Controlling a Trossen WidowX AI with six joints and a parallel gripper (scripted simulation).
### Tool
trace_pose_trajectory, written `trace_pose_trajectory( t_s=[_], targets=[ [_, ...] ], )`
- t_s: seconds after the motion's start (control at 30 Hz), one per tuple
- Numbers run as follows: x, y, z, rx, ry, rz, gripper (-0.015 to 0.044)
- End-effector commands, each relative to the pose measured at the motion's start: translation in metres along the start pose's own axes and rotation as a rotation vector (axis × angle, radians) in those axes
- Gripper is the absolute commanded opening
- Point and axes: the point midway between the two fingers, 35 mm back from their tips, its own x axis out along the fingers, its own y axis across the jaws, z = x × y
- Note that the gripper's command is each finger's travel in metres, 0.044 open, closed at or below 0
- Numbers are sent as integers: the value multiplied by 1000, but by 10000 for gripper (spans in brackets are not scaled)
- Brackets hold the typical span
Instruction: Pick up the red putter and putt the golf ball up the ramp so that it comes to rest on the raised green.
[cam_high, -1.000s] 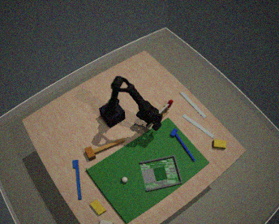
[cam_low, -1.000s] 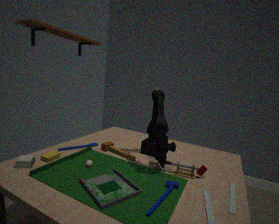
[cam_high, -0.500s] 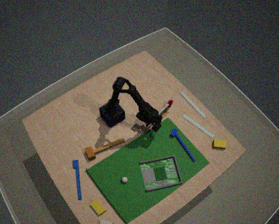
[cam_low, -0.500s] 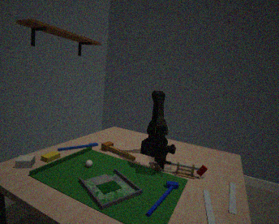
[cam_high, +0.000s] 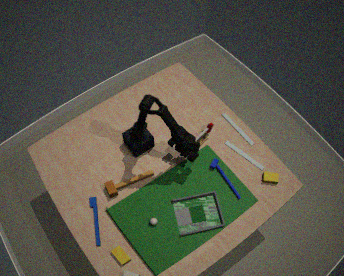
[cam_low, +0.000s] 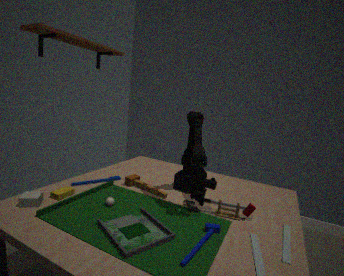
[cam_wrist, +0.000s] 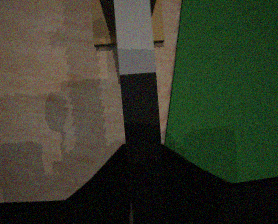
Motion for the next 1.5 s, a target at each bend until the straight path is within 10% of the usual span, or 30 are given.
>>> trace_pose_trajectory(
  t_s=[0.0, 0.7, 1.47],
  targets=[
    [0, -1, 0, -1, 1, -2, 6],
    [-97, -1, 27, 0, 0, -1, 0],
    [-125, -40, -84, 683, 82, -113, 0]
  ],
)
